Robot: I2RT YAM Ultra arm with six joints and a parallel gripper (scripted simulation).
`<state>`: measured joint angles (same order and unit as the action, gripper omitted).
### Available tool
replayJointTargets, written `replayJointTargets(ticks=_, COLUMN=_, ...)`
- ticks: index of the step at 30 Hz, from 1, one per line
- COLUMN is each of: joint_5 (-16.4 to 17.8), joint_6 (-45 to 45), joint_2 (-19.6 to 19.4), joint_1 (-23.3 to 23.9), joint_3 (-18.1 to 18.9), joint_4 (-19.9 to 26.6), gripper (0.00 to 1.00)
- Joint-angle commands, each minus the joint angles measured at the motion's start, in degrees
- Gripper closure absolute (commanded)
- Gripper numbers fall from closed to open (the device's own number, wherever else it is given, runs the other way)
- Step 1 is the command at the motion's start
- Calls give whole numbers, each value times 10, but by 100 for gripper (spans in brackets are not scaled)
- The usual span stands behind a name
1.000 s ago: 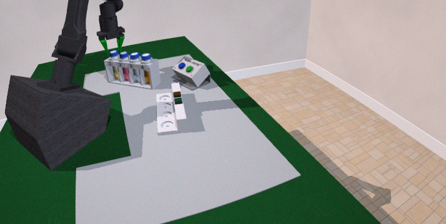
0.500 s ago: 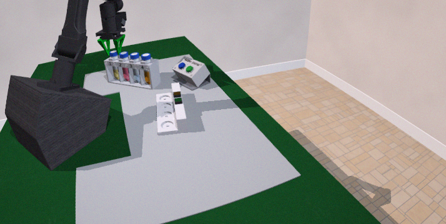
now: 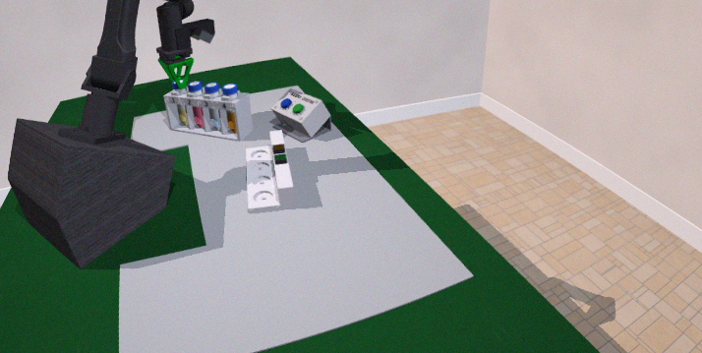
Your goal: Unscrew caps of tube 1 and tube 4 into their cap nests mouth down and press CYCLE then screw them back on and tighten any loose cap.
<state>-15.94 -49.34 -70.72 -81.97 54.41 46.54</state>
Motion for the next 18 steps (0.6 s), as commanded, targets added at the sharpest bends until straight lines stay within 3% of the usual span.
replayJointTargets(ticks=1, joint_5=0, joint_6=-129, joint_2=3, joint_1=-1, joint_3=3, joint_4=-1, gripper=51)
replayJointTargets(ticks=10, joint_5=0, joint_6=-414, joint_2=3, joint_1=0, joint_3=3, joint_4=-1, gripper=51)
replayJointTargets(ticks=18, joint_5=0, joint_6=-414, joint_2=3, joint_1=-1, joint_3=3, joint_4=0, gripper=51)
